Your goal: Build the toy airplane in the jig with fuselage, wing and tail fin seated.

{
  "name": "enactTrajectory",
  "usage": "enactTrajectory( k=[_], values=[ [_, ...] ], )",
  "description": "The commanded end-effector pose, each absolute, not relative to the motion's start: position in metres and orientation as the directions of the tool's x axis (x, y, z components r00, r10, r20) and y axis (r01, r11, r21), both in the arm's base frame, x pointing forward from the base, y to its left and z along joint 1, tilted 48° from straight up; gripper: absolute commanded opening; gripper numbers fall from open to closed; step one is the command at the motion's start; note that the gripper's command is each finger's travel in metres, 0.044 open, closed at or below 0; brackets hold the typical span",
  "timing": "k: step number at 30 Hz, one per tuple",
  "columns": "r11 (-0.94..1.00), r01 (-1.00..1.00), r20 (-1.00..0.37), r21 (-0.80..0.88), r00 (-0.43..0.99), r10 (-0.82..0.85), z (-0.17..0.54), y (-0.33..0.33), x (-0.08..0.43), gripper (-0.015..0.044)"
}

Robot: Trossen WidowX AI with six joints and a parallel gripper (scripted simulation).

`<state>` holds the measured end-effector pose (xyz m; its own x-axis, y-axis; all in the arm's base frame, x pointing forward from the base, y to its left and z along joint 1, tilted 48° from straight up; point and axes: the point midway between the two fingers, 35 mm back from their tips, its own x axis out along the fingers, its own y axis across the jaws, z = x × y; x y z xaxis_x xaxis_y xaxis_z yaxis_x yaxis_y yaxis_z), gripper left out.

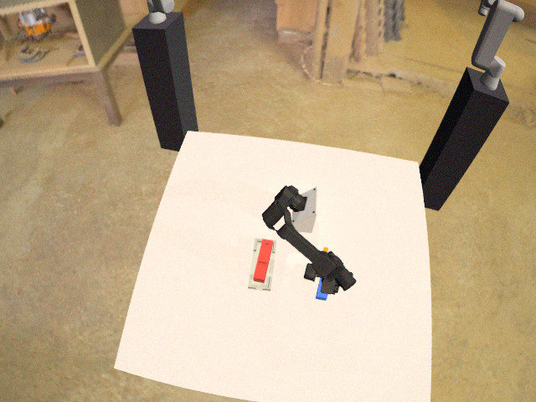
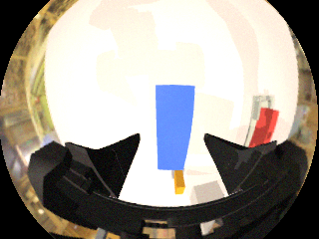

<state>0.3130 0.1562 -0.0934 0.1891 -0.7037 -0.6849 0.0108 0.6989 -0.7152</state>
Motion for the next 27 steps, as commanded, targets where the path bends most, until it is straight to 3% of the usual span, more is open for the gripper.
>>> enactTrajectory(
  k=[1, 13, 22, 27],
  values=[
    [0.696, 0.005, -0.682, -0.718, 0.192, -0.706, -0.098, 0.151, 0.314, 0.0440],
    [0.694, 0.007, -0.680, -0.720, 0.192, -0.707, -0.109, 0.139, 0.317, 0.0440],
    [0.694, 0.007, -0.680, -0.720, 0.192, -0.707, -0.109, 0.139, 0.317, 0.0204],
    [0.694, 0.007, -0.680, -0.720, 0.192, -0.707, -0.109, 0.139, 0.317, 0.0170]
  ],
)
